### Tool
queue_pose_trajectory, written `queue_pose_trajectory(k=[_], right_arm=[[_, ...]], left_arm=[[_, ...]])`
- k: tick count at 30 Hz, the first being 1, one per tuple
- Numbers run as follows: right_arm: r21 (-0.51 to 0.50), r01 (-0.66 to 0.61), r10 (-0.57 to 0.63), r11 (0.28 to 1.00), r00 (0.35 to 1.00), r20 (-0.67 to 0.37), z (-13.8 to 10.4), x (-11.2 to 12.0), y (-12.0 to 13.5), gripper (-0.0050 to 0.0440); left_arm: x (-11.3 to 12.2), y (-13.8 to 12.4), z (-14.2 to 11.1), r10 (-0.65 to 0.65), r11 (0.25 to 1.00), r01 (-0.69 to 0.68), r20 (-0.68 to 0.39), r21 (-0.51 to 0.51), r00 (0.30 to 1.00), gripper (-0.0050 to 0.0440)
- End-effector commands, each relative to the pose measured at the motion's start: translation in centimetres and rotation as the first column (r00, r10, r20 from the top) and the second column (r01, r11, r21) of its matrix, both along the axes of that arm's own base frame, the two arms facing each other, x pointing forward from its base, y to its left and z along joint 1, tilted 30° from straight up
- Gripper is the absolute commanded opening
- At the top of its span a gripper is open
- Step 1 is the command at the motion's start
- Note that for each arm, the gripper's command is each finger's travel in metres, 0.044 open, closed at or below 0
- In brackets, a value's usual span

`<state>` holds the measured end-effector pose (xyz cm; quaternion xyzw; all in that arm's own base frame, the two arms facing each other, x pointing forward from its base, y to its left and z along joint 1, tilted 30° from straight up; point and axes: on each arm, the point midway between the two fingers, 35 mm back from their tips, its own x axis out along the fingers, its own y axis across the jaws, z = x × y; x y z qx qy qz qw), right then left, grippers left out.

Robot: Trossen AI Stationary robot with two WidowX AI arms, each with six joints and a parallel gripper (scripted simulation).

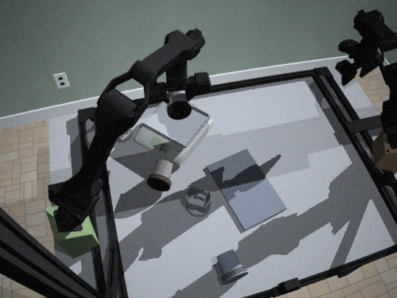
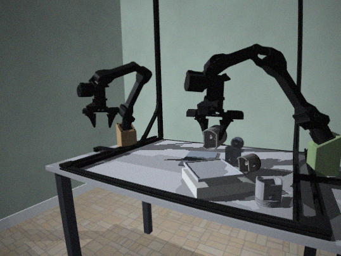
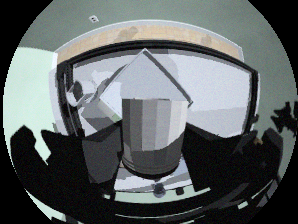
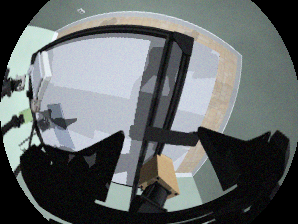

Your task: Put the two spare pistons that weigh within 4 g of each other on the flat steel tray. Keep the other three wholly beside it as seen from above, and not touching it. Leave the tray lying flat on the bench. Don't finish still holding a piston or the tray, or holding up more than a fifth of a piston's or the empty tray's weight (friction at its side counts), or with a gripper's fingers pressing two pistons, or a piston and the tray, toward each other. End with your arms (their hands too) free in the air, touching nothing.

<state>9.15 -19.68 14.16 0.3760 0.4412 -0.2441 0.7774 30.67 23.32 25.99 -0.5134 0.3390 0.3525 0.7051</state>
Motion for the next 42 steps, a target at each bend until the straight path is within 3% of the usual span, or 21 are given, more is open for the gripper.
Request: queue_pose_trajectory(k=[1, 12, 24, 26, 32, 42], right_arm=[[0.0, -0.002, 0.002, 1.0, 1.0, 0.003, 0.0, 0.0, 0.0, 0.044], [0.0, -0.002, 0.002, 1.0, 1.0, 0.003, 0.0, 0.0, 0.0, 0.044], [0.0, -0.002, 0.002, 1.0, 1.0, 0.003, 0.0, 0.0, 0.0, 0.044], [0.0, -0.002, 0.002, 1.0, 1.0, 0.003, 0.0, 0.0, 0.0, 0.044], [0.0, -0.002, 0.002, 1.0, 1.0, 0.003, 0.0, 0.0, 0.0, 0.044], [0.0, -0.002, 0.002, 1.0, 1.0, 0.003, 0.0, 0.0, 0.0, 0.044]], left_arm=[[-0.3, -0.2, 0.7, 0.093, 0.995, -0.092, 0.029, -0.023, 0.995, 0.0158], [-0.3, -0.2, 0.7, 0.309, 0.946, -0.302, 0.047, -0.12, 0.95, 0.0158], [-0.3, -0.2, 0.7, 0.574, 0.798, -0.549, 0.037, -0.25, 0.818, 0.0158], [-0.3, -0.2, 0.7, 0.574, 0.798, -0.549, 0.037, -0.25, 0.818, 0.0158], [-0.3, -0.2, 0.7, 0.686, 0.696, -0.649, 0.02, -0.309, 0.727, 0.0158], [0.4, 0.2, -0.5, 0.686, 0.696, -0.649, 0.02, -0.309, 0.727, 0.0158]])
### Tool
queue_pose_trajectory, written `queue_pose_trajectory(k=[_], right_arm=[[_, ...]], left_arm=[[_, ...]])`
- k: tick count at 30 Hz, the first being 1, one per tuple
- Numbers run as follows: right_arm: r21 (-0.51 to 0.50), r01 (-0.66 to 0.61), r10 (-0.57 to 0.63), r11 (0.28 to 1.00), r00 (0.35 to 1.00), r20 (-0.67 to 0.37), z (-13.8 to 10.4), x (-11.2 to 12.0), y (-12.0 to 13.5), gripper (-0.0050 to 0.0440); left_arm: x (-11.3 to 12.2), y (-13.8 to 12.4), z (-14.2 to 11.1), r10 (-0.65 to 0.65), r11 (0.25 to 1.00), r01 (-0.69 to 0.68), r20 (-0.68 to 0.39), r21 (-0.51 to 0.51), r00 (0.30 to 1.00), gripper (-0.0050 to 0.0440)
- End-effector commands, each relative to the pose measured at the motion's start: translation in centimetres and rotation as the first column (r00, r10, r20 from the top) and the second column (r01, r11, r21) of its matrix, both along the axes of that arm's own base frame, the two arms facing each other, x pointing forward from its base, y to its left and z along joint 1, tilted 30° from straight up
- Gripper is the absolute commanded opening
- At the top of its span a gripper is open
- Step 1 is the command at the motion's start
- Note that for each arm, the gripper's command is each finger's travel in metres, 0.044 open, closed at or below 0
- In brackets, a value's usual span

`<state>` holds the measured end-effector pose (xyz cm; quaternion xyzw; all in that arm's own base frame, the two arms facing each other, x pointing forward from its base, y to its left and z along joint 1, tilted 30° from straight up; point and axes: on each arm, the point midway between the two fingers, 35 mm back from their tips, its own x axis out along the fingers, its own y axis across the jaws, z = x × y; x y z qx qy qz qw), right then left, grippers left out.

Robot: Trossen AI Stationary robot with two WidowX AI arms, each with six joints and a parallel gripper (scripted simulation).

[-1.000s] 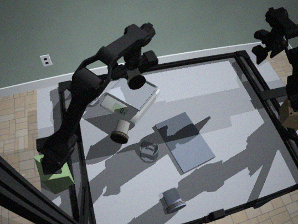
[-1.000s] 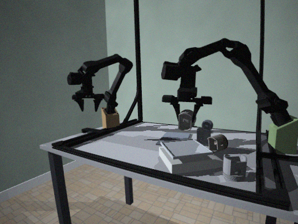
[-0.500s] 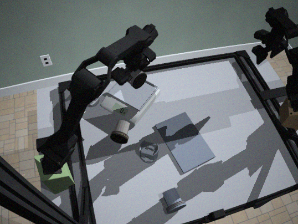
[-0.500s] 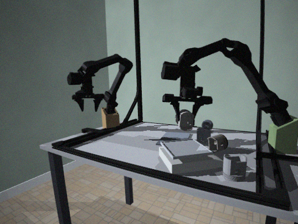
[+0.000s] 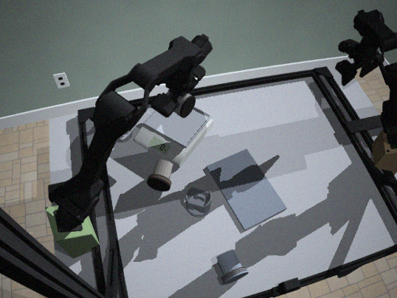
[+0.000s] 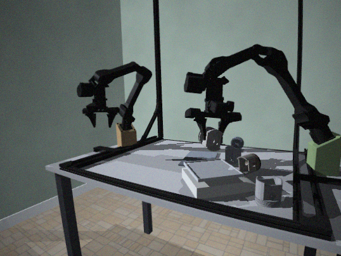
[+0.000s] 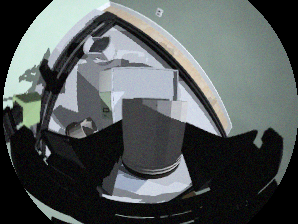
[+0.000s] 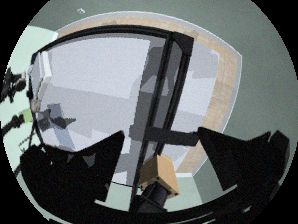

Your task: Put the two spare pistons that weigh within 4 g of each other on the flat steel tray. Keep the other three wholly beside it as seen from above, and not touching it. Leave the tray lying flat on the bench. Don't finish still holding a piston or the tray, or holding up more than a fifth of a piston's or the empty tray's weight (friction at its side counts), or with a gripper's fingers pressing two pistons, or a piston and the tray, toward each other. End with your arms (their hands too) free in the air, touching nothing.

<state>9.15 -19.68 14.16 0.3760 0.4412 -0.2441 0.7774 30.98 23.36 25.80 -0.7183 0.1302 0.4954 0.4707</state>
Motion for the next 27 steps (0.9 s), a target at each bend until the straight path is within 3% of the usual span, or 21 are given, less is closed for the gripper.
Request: queue_pose_trajectory(k=[1, 27], right_arm=[[0.0, -0.002, 0.002, 1.0, 1.0, 0.003, 0.0, 0.0, 0.0, 0.044], [0.0, -0.002, 0.002, 1.0, 1.0, 0.003, 0.0, 0.0, 0.0, 0.044]], left_arm=[[0.1, 0.2, -0.4, 0.007, 1.0, -0.007, -0.001, 0.001, 1.0, 0.0158], [2.0, 1.2, -3.7, 0.007, 1.0, -0.007, -0.001, 0.001, 1.0, 0.0158]])
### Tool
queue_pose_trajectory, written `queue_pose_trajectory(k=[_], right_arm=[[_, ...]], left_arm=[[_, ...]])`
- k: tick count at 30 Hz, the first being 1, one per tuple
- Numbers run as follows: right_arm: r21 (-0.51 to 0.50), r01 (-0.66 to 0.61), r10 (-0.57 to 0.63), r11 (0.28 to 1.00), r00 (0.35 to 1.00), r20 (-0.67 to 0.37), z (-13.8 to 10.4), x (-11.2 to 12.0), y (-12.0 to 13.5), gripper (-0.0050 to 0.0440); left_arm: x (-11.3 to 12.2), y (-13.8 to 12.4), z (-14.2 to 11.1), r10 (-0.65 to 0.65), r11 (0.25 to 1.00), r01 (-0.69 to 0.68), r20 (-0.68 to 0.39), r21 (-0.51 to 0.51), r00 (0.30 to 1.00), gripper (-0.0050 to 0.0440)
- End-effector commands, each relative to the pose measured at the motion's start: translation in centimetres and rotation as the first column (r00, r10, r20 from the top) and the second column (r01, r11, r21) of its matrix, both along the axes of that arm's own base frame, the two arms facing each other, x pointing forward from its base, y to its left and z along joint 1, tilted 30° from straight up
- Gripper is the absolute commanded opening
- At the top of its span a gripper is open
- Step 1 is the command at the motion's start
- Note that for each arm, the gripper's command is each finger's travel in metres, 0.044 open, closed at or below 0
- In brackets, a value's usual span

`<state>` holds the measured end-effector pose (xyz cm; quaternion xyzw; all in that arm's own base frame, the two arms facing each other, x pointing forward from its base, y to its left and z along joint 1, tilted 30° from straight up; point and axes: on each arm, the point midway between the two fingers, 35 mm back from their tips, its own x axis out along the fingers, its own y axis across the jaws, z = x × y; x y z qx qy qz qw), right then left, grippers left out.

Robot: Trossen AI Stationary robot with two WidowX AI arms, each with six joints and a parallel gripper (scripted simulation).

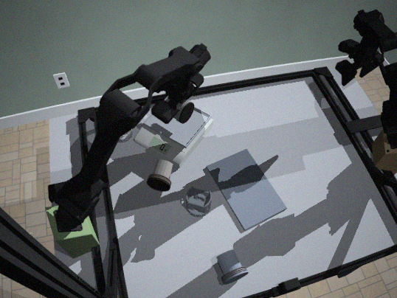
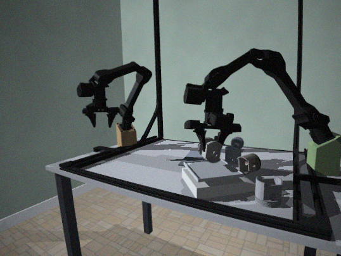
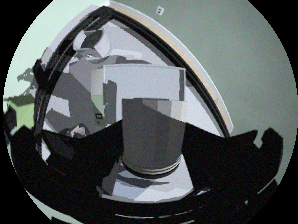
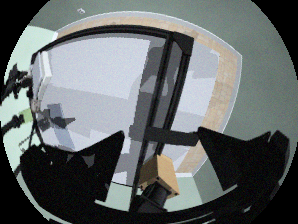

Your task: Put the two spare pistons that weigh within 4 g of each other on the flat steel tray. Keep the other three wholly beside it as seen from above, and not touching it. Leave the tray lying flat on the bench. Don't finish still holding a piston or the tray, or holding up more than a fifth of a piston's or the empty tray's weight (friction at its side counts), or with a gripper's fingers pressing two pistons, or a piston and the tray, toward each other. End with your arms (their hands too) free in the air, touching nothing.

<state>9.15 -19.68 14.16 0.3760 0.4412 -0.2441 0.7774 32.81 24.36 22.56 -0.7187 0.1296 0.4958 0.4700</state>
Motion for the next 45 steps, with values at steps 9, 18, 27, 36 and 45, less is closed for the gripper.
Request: queue_pose_trajectory(k=[9, 18, 27, 36, 45], right_arm=[[0.0, -0.002, 0.002, 1.0, 1.0, 0.003, 0.0, 0.0, 0.0, 0.044], [0.0, -0.002, 0.002, 1.0, 1.0, 0.003, 0.0, 0.0, 0.0, 0.044], [0.0, -0.002, 0.002, 1.0, 1.0, 0.003, 0.0, 0.0, 0.0, 0.044], [0.0, -0.002, 0.002, 1.0, 1.0, 0.003, 0.0, 0.0, 0.0, 0.044], [0.0, -0.002, 0.002, 1.0, 1.0, 0.003, 0.0, 0.0, 0.0, 0.044]], left_arm=[[0.8, 0.5, -1.5, 0.005, 1.0, -0.005, -0.001, 0.002, 1.0, 0.0158], [1.1, 0.7, -2.1, 0.005, 1.0, -0.005, -0.001, 0.002, 1.0, 0.0378], [1.1, 0.7, -2.1, 0.005, 1.0, -0.005, -0.001, 0.002, 1.0, 0.0378], [1.1, 0.7, -2.1, 0.005, 1.0, -0.005, -0.001, 0.002, 1.0, 0.0378], [0.7, 0.5, -1.4, 0.005, 1.0, -0.005, -0.001, 0.002, 1.0, 0.0378]])
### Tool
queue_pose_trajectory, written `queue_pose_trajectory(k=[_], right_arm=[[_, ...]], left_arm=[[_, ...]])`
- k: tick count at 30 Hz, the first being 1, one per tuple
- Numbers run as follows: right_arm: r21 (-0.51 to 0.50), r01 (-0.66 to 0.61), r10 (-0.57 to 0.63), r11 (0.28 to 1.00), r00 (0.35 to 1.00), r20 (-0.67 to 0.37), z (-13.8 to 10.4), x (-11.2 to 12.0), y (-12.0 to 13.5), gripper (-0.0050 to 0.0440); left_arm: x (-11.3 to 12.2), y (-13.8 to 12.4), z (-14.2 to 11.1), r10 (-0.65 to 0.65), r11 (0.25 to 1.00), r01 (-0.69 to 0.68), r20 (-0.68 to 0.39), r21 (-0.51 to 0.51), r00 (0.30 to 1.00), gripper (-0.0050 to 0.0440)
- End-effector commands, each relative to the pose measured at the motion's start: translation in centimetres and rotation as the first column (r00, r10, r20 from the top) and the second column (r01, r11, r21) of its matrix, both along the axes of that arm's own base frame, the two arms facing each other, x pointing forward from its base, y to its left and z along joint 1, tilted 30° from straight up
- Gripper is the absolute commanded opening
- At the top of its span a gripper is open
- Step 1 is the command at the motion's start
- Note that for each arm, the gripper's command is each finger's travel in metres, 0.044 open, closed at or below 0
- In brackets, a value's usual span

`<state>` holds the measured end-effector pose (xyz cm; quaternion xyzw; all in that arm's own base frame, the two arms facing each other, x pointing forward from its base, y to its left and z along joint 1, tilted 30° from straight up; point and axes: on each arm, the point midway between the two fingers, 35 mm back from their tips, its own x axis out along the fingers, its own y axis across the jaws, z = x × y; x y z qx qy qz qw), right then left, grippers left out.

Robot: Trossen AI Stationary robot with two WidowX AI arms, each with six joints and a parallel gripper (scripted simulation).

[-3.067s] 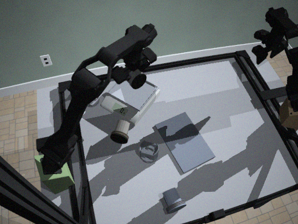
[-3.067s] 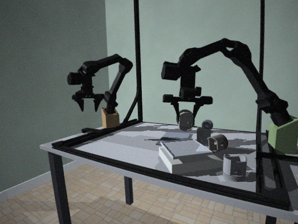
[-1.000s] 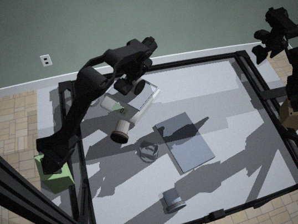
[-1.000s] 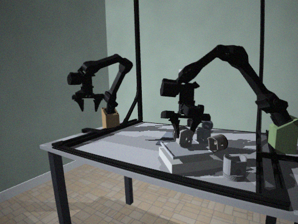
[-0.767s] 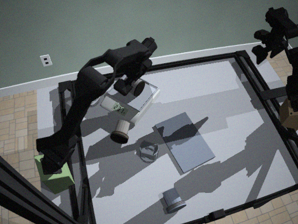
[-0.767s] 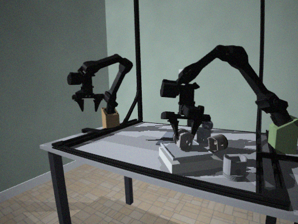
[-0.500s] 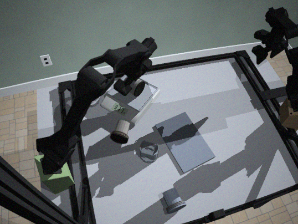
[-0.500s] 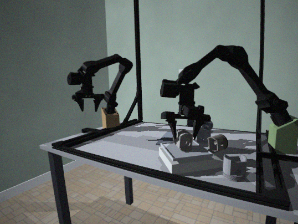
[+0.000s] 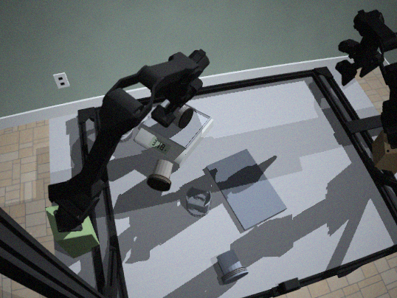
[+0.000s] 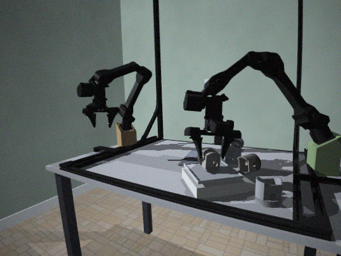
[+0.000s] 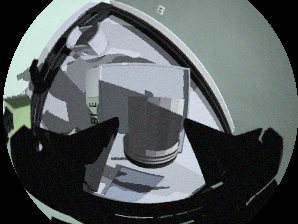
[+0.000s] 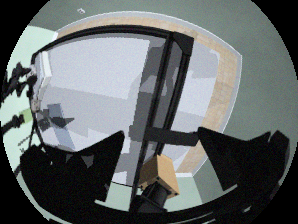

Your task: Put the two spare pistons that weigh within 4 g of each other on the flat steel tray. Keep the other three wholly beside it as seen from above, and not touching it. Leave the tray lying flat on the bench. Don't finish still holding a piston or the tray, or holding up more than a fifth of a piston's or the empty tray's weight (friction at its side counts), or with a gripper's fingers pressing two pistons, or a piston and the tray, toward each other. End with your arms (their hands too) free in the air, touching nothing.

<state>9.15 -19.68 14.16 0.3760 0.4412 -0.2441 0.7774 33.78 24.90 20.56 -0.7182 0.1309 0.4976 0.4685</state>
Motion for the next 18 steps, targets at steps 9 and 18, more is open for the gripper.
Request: queue_pose_trajectory(k=[9, 18], right_arm=[[0.0, -0.002, 0.002, 1.0, 1.0, 0.003, 0.0, 0.0, 0.0, 0.044], [0.0, -0.002, 0.002, 1.0, 1.0, 0.003, 0.0, 0.0, 0.0, 0.044]], left_arm=[[-0.9, -0.5, 1.8, 0.004, 1.0, -0.004, 0.003, 0.004, 1.0, 0.0378], [-1.5, -0.8, 2.8, 0.004, 1.0, -0.004, 0.003, 0.004, 1.0, 0.0378]])
